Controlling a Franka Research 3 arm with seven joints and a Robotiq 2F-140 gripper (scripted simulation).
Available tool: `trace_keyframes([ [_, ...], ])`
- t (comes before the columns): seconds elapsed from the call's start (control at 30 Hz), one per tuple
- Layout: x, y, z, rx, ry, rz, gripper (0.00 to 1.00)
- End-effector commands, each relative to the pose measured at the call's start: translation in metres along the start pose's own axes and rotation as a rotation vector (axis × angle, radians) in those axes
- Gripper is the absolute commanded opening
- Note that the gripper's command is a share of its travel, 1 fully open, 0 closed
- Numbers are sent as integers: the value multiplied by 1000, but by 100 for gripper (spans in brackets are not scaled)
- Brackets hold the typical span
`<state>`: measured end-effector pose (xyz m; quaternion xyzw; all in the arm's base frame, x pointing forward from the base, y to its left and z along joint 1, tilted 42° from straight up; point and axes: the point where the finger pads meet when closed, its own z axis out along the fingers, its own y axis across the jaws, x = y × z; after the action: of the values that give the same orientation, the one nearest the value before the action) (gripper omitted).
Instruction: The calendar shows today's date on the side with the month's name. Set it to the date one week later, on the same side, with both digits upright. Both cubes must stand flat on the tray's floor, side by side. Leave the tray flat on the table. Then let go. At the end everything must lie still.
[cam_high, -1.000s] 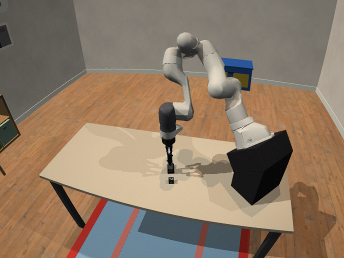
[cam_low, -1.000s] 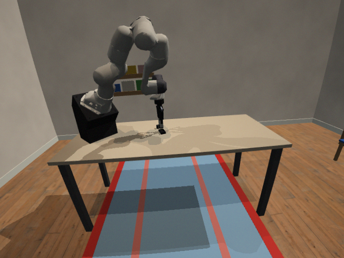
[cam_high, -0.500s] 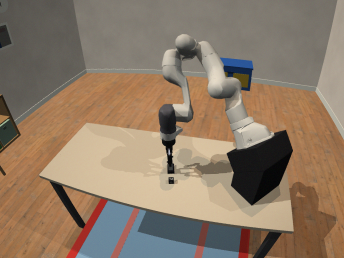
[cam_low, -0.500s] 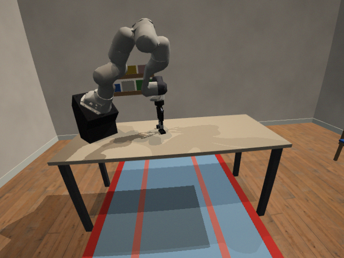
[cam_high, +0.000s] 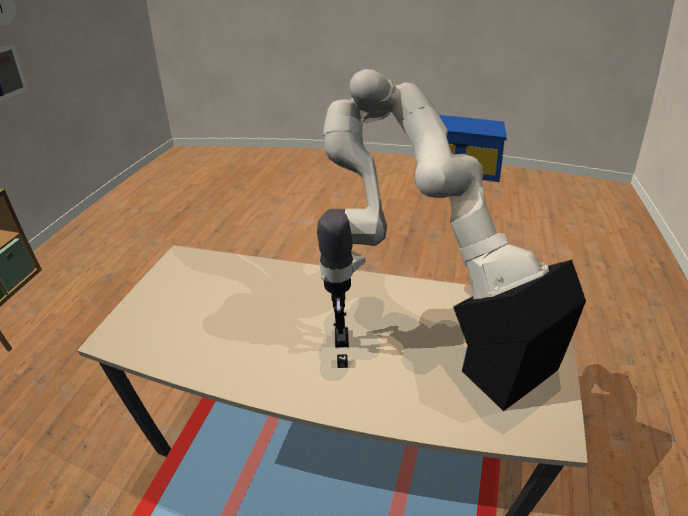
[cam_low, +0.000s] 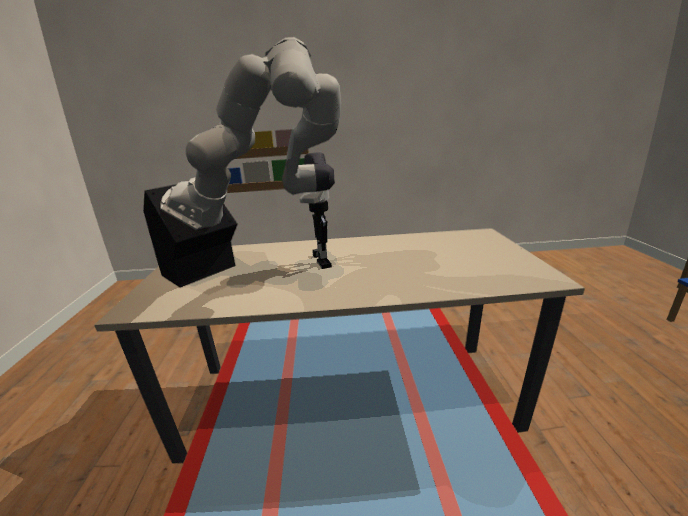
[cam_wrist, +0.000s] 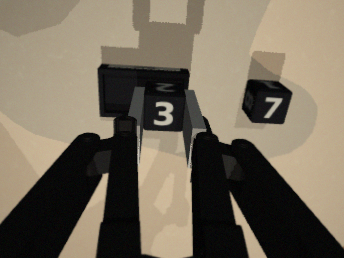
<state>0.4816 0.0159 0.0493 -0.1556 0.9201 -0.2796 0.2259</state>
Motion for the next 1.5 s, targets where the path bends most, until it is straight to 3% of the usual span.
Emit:
trace_keyframes([
  [0.0, 0, -2, 1, 4, 0, 9, 16],
  [1.47, 0, -2, 10, 4, 0, 9, 16],
])
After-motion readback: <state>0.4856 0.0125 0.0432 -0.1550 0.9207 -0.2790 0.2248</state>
